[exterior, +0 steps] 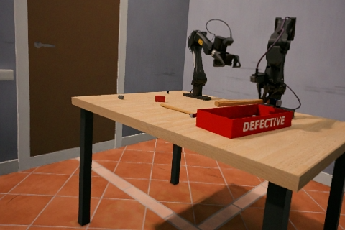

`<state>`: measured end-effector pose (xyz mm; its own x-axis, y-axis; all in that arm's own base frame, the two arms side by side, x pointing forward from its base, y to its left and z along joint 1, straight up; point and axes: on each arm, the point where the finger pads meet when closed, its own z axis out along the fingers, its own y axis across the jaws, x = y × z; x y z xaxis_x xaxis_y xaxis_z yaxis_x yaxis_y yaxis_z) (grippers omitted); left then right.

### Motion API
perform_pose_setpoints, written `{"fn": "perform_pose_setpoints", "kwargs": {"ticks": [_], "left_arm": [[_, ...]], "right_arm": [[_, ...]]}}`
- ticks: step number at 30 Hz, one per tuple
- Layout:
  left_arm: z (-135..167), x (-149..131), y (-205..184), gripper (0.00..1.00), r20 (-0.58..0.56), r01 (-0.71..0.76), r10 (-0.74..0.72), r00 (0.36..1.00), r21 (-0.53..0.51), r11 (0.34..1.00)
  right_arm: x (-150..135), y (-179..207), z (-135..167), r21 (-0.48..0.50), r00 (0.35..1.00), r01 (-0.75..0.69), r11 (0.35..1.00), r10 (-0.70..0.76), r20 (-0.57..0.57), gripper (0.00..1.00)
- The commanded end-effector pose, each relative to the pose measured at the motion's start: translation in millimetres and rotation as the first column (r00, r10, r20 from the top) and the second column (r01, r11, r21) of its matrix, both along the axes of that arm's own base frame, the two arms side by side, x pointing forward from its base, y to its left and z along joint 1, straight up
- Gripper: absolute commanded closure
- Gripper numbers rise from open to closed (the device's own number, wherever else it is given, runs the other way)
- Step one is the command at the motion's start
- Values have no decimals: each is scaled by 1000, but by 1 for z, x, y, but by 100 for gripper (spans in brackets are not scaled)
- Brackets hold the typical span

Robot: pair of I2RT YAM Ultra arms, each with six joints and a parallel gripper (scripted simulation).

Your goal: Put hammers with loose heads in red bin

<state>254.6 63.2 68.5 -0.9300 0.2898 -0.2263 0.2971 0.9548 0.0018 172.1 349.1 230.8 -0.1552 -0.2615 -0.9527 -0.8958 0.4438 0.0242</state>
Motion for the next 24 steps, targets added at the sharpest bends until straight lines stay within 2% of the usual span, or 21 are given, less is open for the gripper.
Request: {"fn": "perform_pose_setpoints", "kwargs": {"ticks": [1, 6, 19, 24], "left_arm": [[12, 12, -1, 85, 82, -216, 214, 973, 10, 976], [6, 7, -10, 85, 71, -288, 288, 955, -13, 957], [5, 3, -17, 85, 58, -264, 265, 963, -18, 964], [13, 15, -16, 85, 50, -271, 272, 961, -20, 962]], "right_arm": [[2, 0, 5, 12, 1000, 2, 1000, -3, 7, 0], [2, 0, 5, 12, 1000, 2, 1000, -3, 7, 0], [2, 0, 5, 12, 1000, 2, 1000, -3, 7, 0], [2, 0, 5, 12, 1000, 2, 1000, -3, 7, 0]]}}
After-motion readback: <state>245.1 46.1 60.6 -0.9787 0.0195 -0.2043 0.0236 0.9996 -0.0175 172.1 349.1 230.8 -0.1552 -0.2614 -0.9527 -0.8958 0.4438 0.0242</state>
